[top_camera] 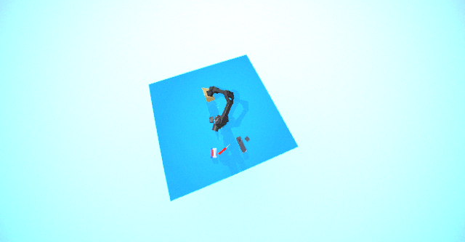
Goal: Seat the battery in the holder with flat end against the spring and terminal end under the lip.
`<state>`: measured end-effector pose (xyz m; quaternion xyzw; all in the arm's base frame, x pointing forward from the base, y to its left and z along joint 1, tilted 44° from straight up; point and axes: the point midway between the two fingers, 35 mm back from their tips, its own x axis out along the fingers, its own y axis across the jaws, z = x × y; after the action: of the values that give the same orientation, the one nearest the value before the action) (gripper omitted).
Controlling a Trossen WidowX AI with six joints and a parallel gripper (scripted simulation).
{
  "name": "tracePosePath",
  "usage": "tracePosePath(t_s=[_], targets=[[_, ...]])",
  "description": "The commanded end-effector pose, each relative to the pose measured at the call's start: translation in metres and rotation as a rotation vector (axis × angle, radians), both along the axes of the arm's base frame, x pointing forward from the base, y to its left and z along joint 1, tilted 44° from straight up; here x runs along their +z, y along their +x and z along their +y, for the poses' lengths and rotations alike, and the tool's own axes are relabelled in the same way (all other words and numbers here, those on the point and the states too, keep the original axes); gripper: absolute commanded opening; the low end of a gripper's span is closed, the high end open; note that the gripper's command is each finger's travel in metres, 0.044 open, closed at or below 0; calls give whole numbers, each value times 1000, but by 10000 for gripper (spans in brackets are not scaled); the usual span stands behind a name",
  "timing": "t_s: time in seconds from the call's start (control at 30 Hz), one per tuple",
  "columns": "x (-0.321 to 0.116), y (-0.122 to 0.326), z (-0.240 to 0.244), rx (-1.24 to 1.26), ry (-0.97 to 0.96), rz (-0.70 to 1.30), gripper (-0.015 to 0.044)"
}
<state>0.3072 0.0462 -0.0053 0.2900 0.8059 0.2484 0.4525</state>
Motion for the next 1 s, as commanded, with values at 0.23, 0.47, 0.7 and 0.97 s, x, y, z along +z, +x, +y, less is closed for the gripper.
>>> tracePosePath(t_s=[0.23,0.47,0.7,0.97], targets=[[-6,1,2,37,17,62,67],[-8,2,4,55,28,98,67],[-9,6,4,52,26,94,67],[-11,12,4,45,20,85,67]])
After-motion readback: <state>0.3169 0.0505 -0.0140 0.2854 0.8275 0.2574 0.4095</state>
